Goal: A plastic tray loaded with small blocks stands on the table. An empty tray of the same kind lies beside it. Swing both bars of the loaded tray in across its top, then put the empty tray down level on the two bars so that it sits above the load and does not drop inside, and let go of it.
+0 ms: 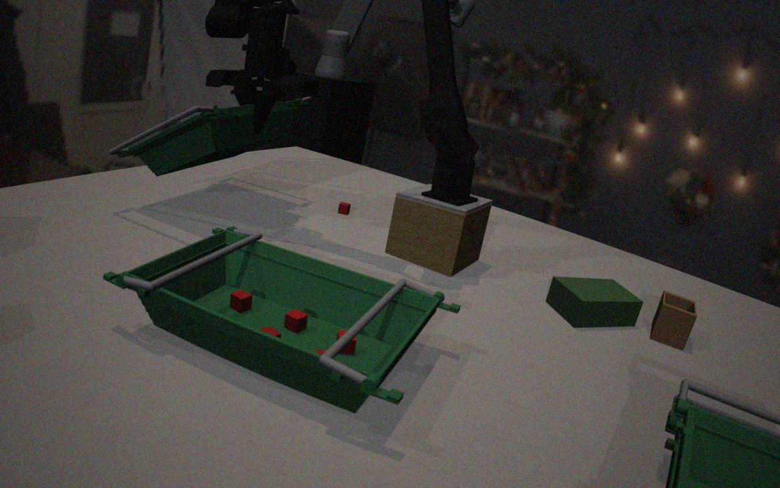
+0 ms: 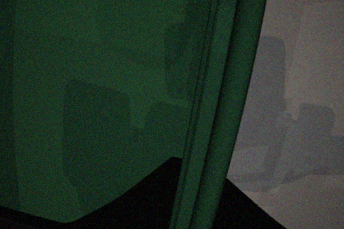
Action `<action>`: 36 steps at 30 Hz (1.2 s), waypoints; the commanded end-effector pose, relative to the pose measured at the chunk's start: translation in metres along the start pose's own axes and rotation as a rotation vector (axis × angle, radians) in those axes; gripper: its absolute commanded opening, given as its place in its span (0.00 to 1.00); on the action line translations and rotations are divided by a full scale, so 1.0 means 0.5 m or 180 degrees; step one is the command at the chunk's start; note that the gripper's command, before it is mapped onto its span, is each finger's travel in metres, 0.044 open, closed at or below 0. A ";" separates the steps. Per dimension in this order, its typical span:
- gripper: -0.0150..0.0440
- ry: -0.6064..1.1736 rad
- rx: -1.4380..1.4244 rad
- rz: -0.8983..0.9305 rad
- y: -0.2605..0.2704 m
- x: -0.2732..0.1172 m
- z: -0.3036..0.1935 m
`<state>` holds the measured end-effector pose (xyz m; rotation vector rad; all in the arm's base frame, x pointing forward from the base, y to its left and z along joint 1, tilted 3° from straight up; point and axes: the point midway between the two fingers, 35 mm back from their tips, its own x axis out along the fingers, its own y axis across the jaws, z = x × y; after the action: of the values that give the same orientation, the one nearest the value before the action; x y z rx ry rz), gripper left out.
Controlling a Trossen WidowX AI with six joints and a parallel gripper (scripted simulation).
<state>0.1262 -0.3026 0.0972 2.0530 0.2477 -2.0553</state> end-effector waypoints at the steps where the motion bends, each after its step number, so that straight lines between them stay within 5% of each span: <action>1: 0.25 0.0023 0.0012 0.0142 0.006 -0.069 -0.001; 36: 0.25 0.0024 -0.0104 0.0139 -0.005 -0.103 -0.019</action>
<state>0.1271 -0.2964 0.1423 2.0450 0.2366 -2.0358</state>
